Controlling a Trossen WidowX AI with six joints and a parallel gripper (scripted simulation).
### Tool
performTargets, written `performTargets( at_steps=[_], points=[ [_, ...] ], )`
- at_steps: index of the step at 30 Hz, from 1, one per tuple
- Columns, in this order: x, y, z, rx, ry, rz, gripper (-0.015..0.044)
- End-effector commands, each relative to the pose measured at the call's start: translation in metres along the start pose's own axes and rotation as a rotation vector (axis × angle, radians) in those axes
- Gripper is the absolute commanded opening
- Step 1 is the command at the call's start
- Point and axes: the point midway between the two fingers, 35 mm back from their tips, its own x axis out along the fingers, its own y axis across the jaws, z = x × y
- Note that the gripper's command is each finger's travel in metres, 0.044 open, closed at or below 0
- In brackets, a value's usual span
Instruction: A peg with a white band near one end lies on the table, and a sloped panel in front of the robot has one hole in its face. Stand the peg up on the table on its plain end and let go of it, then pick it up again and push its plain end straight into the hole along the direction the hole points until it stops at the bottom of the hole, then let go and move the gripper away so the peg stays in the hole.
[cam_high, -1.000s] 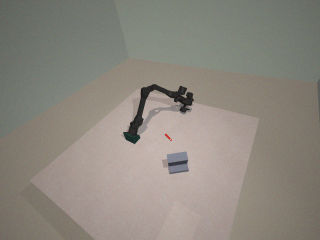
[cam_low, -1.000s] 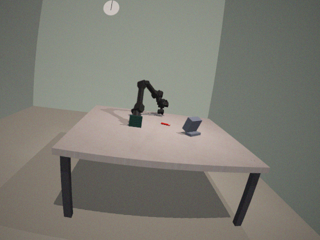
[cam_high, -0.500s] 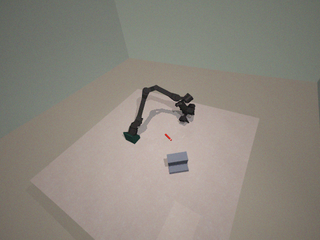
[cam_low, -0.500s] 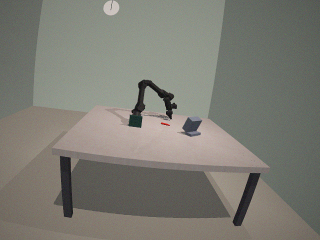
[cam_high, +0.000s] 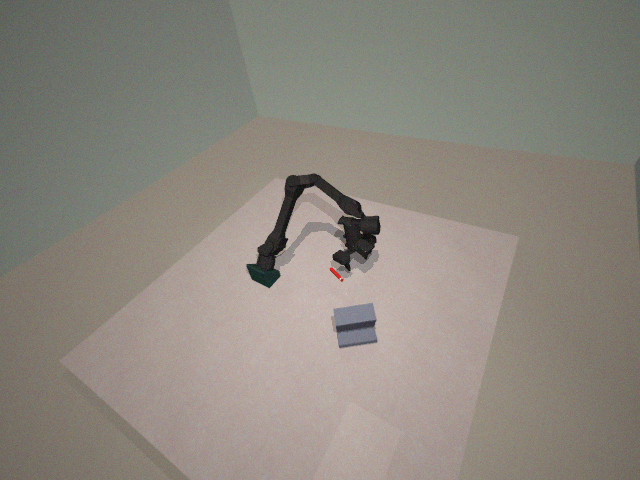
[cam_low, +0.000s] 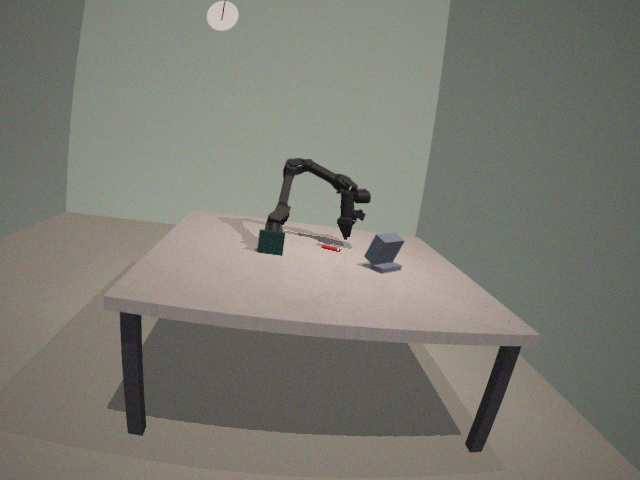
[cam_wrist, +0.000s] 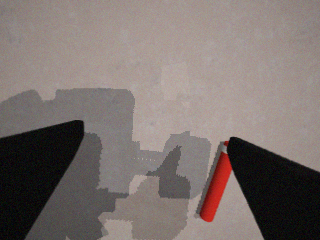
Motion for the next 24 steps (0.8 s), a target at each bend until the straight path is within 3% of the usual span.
performTargets(
  at_steps=[1, 5, 24],
  points=[
    [-0.013, -0.044, -0.006, 0.063, 0.090, -0.007, 0.0440],
    [-0.028, -0.076, -0.016, 0.130, 0.162, 0.028, 0.0440],
    [-0.007, -0.077, -0.018, 0.133, 0.165, 0.029, 0.0440]
  ],
)
